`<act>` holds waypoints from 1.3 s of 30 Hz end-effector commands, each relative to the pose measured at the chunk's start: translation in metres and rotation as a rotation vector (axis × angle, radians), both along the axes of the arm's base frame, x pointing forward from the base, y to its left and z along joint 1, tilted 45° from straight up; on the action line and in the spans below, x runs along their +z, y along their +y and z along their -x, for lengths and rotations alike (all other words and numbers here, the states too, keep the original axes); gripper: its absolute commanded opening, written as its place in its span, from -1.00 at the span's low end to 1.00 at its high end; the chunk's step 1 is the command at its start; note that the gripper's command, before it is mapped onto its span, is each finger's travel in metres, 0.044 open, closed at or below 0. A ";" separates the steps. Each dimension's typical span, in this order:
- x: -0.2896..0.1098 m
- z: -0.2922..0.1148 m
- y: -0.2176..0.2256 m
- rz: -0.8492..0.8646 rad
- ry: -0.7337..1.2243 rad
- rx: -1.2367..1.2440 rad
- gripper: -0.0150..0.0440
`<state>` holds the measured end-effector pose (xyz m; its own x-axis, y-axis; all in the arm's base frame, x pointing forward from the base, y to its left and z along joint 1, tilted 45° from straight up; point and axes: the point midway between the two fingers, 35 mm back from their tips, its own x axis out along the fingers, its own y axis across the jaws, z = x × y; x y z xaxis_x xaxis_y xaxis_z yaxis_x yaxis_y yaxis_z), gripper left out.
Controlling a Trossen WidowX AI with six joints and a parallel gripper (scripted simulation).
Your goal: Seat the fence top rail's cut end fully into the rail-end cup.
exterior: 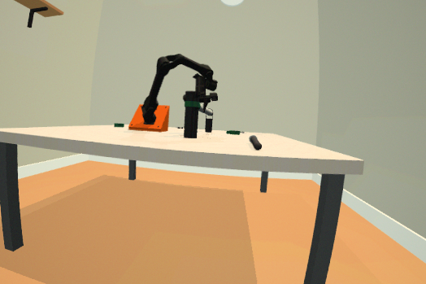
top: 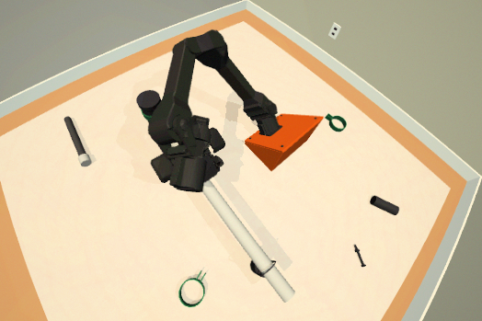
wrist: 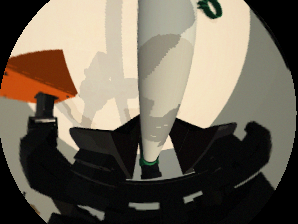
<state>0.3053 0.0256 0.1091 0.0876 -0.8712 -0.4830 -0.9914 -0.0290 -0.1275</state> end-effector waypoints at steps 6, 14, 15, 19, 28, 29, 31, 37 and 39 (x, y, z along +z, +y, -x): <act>0.008 0.000 -0.003 0.004 -0.010 0.008 -0.49; 0.009 -0.001 -0.005 0.005 -0.010 0.008 -0.49; 0.010 -0.001 -0.005 0.005 -0.010 0.008 -0.49; 0.010 0.000 -0.006 0.005 -0.009 0.008 -0.49; 0.005 0.000 -0.004 0.001 0.000 0.001 -0.49; 0.005 0.000 -0.004 0.001 0.000 0.001 -0.40; 0.005 0.000 -0.004 0.001 0.000 0.001 -0.22; 0.005 0.000 -0.004 0.001 0.000 0.001 0.31; 0.005 0.000 -0.002 -0.002 0.000 0.005 0.49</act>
<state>0.3051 0.0212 0.1139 0.0874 -0.8707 -0.4841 -0.9915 -0.0288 -0.1272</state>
